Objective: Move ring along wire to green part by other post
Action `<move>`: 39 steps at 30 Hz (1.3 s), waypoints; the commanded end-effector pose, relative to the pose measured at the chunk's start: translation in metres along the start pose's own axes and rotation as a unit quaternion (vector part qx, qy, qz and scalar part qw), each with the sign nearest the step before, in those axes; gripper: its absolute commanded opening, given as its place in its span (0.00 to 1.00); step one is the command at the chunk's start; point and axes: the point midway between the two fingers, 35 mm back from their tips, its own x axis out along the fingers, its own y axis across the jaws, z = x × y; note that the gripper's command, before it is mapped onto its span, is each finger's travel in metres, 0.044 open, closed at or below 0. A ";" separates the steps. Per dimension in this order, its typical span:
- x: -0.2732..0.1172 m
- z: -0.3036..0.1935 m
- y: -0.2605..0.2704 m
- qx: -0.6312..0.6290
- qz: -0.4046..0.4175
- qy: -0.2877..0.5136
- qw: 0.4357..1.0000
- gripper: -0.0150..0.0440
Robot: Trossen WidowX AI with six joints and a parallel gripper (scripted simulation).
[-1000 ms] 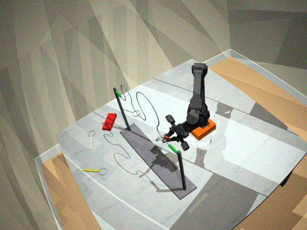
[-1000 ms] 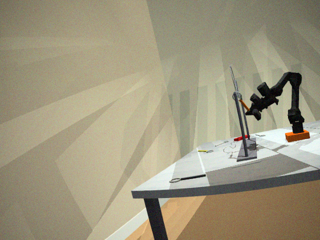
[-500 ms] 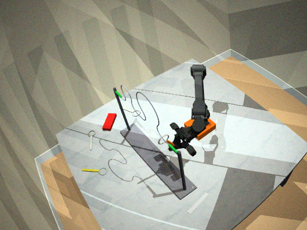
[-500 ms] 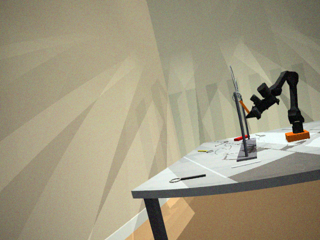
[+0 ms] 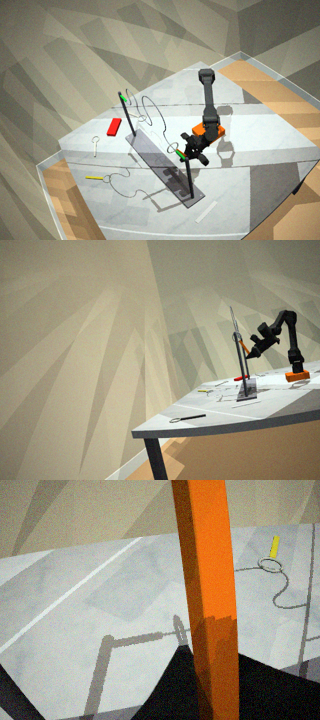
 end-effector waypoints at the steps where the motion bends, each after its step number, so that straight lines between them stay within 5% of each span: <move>1: -0.001 0.000 0.008 0.009 0.005 0.002 1.000 0.00; 39: -0.006 0.001 0.045 0.015 0.008 0.002 1.000 0.00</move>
